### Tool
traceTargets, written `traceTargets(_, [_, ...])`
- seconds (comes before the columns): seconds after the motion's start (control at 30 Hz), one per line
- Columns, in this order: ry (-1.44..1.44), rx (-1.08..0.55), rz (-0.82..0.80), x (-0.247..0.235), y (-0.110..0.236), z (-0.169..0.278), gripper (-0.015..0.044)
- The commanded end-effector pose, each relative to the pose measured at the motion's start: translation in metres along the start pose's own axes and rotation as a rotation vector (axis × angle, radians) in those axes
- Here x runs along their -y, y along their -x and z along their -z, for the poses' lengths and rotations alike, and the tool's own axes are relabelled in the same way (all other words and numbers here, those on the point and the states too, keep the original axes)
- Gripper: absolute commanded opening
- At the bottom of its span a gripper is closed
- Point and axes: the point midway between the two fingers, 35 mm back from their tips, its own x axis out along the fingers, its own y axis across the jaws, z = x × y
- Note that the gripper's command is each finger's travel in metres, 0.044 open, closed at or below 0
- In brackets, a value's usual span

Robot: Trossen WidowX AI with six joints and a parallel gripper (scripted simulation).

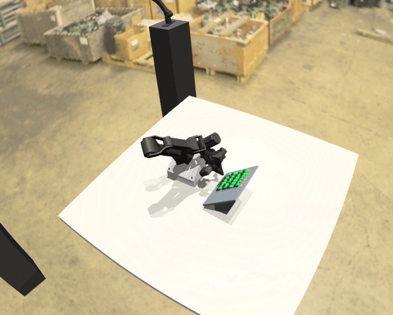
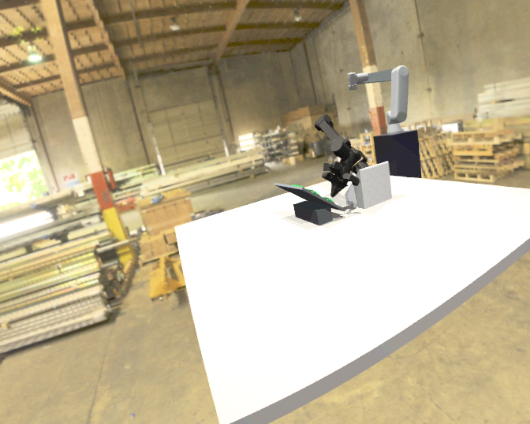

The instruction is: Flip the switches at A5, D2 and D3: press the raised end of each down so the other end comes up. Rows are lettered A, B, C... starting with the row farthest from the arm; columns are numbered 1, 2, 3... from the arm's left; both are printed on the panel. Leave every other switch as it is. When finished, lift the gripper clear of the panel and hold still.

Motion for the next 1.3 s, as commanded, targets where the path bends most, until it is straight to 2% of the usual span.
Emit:
traceTargets(0.0, [0.005,-0.005,-0.003,-0.001,-0.005,0.002,0.0])
traceTargets(1.27, [0.005,-0.005,-0.003,0.0,-0.015,0.002,0.0])
